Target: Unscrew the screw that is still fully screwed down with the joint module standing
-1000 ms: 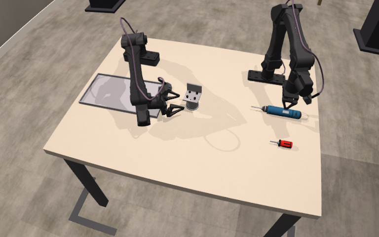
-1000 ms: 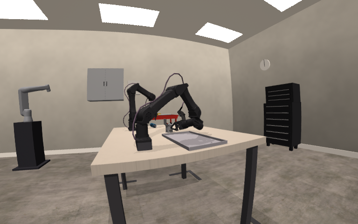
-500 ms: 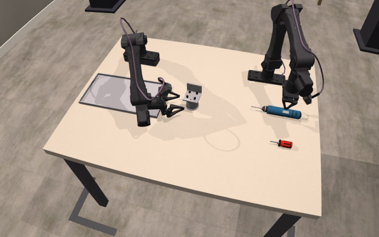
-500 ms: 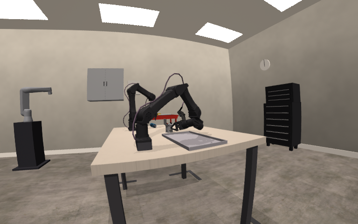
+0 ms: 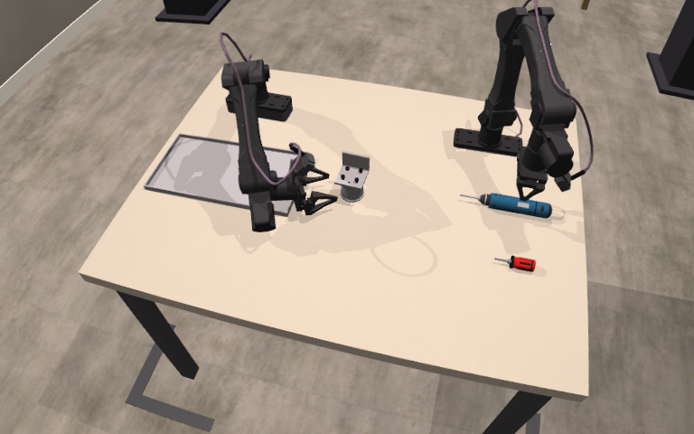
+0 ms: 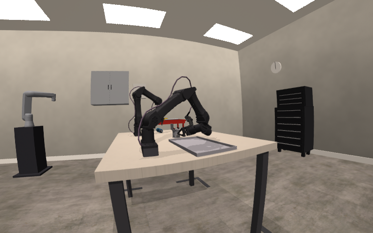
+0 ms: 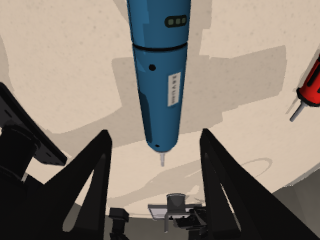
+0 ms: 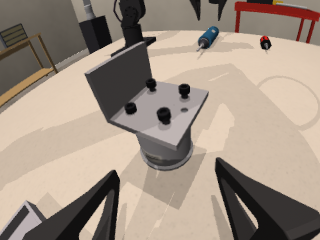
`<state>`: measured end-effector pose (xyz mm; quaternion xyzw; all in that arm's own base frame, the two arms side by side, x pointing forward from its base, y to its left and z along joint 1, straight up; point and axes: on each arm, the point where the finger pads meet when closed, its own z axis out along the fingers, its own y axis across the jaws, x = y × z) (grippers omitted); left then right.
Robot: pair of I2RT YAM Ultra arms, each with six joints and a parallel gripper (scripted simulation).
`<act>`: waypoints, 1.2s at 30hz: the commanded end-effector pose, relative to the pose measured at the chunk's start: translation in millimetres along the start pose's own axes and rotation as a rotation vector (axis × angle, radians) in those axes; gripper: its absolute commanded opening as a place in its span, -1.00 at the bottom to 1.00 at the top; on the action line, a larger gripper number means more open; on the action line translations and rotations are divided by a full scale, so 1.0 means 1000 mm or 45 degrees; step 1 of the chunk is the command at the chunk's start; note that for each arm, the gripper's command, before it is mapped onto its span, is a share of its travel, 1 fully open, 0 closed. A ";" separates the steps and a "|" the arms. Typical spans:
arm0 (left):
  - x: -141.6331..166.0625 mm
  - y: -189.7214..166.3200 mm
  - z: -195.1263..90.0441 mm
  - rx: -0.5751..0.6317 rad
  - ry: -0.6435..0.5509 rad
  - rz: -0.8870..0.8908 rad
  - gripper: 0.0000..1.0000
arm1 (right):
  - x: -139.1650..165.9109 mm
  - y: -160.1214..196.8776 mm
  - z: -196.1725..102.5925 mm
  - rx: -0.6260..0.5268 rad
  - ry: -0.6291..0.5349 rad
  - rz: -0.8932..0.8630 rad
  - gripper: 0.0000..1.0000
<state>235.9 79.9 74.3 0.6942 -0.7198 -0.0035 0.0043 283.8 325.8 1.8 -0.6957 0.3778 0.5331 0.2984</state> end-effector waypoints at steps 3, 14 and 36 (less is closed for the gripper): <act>-0.004 -0.005 -0.013 0.037 -0.028 -0.012 0.30 | -0.010 -0.004 -0.008 0.038 -0.015 -0.007 0.72; -0.004 -0.005 -0.013 0.037 -0.028 -0.012 0.30 | -0.012 -0.001 0.007 0.013 -0.016 -0.012 0.72; -0.004 -0.005 -0.013 0.037 -0.028 -0.012 0.30 | -0.012 -0.001 0.028 0.011 -0.018 -0.013 0.72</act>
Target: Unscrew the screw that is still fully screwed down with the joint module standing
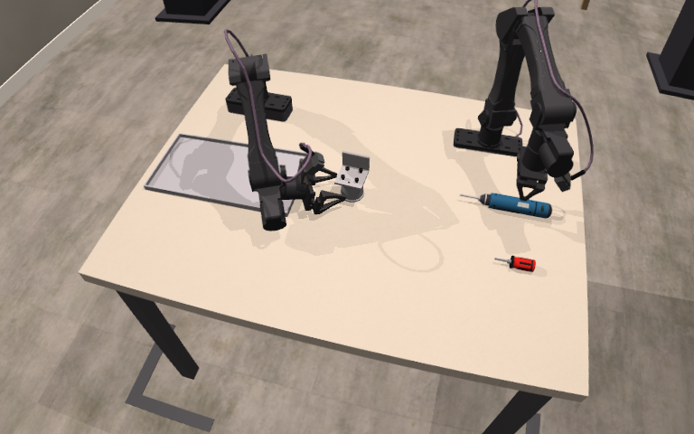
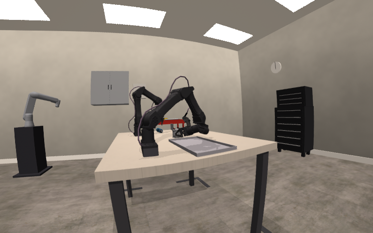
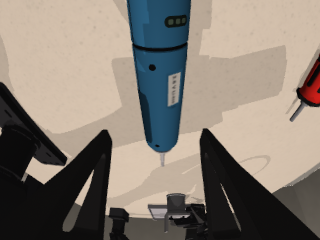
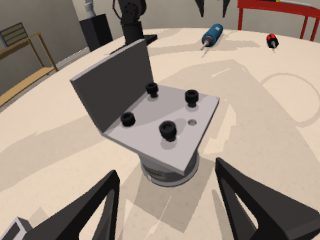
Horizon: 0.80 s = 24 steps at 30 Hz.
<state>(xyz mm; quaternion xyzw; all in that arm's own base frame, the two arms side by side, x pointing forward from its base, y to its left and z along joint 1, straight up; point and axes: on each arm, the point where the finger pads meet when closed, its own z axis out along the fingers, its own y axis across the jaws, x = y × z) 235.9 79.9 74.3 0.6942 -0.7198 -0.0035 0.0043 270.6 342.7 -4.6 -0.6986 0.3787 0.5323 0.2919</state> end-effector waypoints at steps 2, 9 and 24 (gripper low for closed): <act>-0.004 -0.005 -0.013 0.037 -0.028 -0.012 0.30 | -0.013 -0.003 0.008 0.023 -0.031 -0.020 0.72; -0.004 -0.005 -0.013 0.037 -0.028 -0.012 0.30 | -0.013 -0.003 0.010 0.022 -0.031 -0.020 0.72; -0.004 -0.005 -0.013 0.037 -0.028 -0.012 0.30 | -0.012 -0.004 0.020 0.030 -0.032 -0.018 0.72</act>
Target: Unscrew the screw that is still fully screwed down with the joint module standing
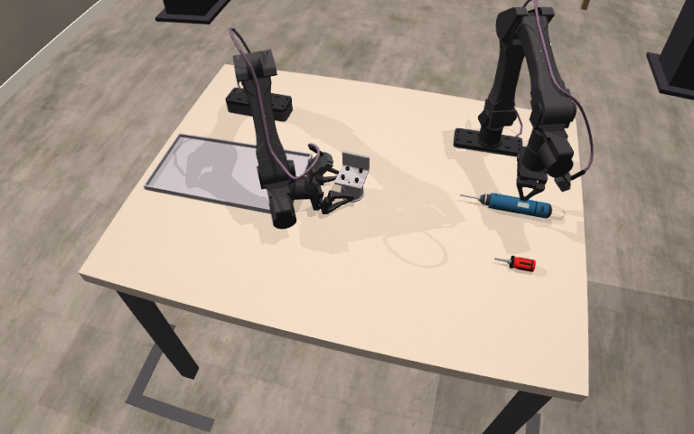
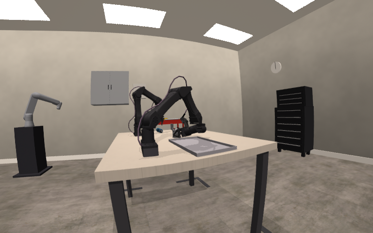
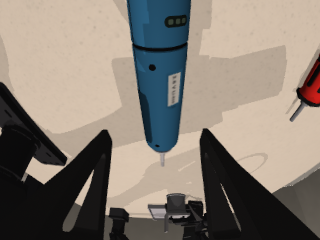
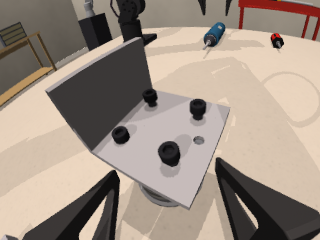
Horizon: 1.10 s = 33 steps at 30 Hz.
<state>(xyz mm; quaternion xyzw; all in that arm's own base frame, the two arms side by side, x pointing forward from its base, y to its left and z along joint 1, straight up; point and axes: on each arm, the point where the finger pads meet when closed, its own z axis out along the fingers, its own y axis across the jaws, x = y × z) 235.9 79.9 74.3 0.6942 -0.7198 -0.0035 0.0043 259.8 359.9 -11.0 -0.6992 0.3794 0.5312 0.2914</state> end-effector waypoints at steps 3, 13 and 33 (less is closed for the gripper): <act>-0.004 -0.005 -0.013 0.037 -0.028 -0.012 0.30 | -0.014 -0.002 0.005 0.019 -0.037 -0.021 0.72; -0.004 -0.005 -0.013 0.037 -0.028 -0.012 0.30 | -0.014 -0.002 0.016 0.018 -0.037 -0.022 0.72; -0.004 -0.005 -0.013 0.037 -0.028 -0.012 0.30 | -0.013 -0.005 0.012 0.036 -0.042 -0.011 0.72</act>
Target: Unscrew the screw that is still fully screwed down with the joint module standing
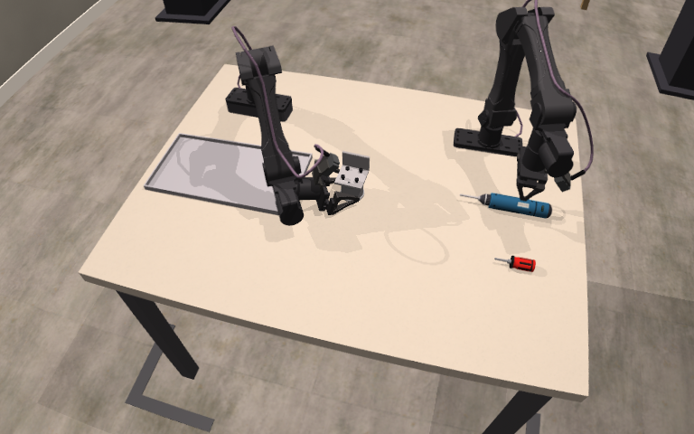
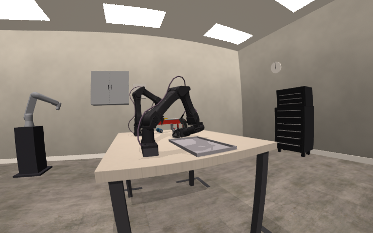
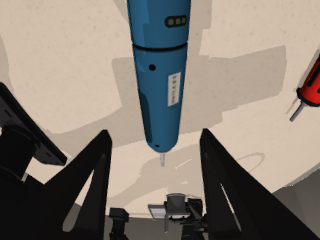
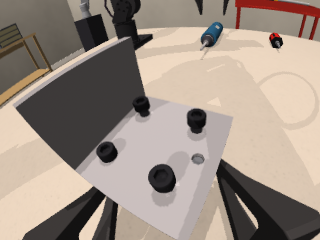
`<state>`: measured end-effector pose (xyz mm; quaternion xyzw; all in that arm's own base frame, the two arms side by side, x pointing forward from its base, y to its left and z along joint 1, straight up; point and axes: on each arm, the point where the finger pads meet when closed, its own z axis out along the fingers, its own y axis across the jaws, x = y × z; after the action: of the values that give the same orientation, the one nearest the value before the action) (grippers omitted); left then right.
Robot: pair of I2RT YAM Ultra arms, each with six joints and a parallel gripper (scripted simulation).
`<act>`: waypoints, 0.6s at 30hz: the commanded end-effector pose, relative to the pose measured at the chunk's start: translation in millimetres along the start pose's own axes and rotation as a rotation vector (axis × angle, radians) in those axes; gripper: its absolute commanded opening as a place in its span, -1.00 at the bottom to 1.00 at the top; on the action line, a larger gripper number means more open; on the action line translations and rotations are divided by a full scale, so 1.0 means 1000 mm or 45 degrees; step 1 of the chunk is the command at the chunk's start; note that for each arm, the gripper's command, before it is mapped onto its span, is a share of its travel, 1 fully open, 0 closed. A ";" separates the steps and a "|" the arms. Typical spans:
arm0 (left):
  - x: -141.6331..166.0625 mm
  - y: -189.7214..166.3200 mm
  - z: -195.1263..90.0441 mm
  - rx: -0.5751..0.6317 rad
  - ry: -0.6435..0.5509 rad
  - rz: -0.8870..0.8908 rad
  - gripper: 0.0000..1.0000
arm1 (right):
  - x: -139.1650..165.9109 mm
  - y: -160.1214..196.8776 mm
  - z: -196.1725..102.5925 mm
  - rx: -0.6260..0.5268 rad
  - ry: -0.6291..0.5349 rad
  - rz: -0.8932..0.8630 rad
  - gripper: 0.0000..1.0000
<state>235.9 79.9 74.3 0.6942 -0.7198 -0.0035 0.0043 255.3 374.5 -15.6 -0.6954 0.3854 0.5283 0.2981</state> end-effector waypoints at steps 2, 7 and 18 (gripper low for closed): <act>-0.004 -0.005 -0.013 0.037 -0.028 -0.012 0.30 | -0.014 -0.001 -0.003 0.009 -0.040 -0.013 0.72; -0.004 -0.005 -0.013 0.037 -0.028 -0.012 0.30 | -0.016 0.000 -0.003 0.000 -0.041 0.008 0.72; -0.004 -0.005 -0.013 0.037 -0.028 -0.012 0.30 | -0.018 -0.003 -0.002 -0.001 -0.043 -0.009 0.72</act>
<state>235.9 79.9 74.3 0.6942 -0.7198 -0.0035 0.0043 255.7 374.8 -15.3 -0.6939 0.3866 0.5293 0.2981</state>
